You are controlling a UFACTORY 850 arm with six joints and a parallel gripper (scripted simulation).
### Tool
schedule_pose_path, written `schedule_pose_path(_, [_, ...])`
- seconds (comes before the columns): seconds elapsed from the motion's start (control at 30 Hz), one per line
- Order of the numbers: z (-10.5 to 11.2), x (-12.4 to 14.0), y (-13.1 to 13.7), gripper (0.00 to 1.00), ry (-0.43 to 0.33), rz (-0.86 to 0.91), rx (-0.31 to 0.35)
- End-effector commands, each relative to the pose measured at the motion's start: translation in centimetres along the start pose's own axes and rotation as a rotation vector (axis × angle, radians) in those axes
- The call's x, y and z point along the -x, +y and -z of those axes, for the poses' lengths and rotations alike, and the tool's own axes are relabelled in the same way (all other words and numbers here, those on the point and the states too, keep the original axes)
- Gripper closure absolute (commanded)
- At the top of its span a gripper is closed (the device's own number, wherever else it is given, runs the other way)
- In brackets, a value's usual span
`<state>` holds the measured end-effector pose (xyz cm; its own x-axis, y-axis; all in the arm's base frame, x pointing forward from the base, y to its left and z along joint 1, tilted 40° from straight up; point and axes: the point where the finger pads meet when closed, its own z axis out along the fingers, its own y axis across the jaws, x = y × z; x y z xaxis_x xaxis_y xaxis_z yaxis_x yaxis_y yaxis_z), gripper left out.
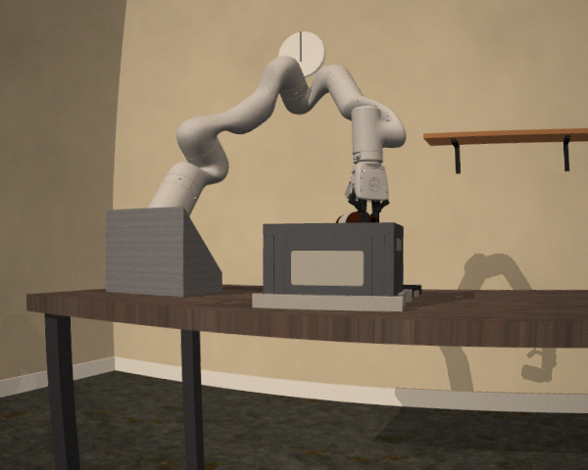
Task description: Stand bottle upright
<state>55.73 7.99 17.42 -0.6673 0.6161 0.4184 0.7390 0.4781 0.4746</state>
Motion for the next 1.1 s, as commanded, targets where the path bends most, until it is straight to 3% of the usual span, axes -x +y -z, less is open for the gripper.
schedule_pose_path(0.0, [0.07, 0.03, 0.1, 1.0, -0.024, 0.001, 0.002])
schedule_pose_path(0.37, [0.13, -0.01, 0.08, 1.0, -0.1, 0.001, 0.002])
schedule_pose_path(1.07, [0.23, -0.04, 0.0, 1.0, -0.142, 0.0, 0.0])
